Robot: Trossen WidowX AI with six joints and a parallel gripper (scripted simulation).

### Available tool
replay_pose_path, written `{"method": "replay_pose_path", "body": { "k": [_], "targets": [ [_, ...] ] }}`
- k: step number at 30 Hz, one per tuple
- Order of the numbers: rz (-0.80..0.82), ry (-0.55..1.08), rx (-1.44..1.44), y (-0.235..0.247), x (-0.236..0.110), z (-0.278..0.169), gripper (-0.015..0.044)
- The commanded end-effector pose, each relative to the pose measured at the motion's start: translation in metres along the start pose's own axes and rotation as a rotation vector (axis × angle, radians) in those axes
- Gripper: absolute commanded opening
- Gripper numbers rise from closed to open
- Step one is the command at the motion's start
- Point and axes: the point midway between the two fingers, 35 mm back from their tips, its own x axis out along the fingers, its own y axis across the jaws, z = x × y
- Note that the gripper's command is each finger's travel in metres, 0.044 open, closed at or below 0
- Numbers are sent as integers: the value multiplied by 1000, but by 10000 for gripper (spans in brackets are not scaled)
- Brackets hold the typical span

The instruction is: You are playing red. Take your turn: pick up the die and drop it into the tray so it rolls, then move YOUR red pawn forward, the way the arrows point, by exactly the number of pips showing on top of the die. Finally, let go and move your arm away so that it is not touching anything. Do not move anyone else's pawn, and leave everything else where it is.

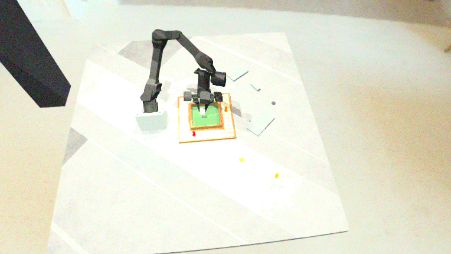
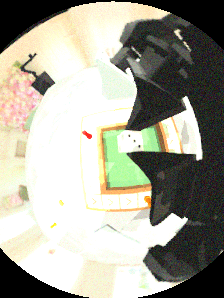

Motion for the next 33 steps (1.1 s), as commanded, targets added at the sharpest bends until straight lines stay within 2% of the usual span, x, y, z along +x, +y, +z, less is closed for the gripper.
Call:
{"method": "replay_pose_path", "body": {
  "k": [1,11,14,20,33],
  "targets": [
    [12,-145,13,-1,0,1,0],
    [107,-430,49,-1,1,0,0],
    [110,-434,50,0,-1,-1,0],
    [111,-435,50,8,-43,-12,0],
    [109,-430,46,6,-40,-12,0]
  ]
}}
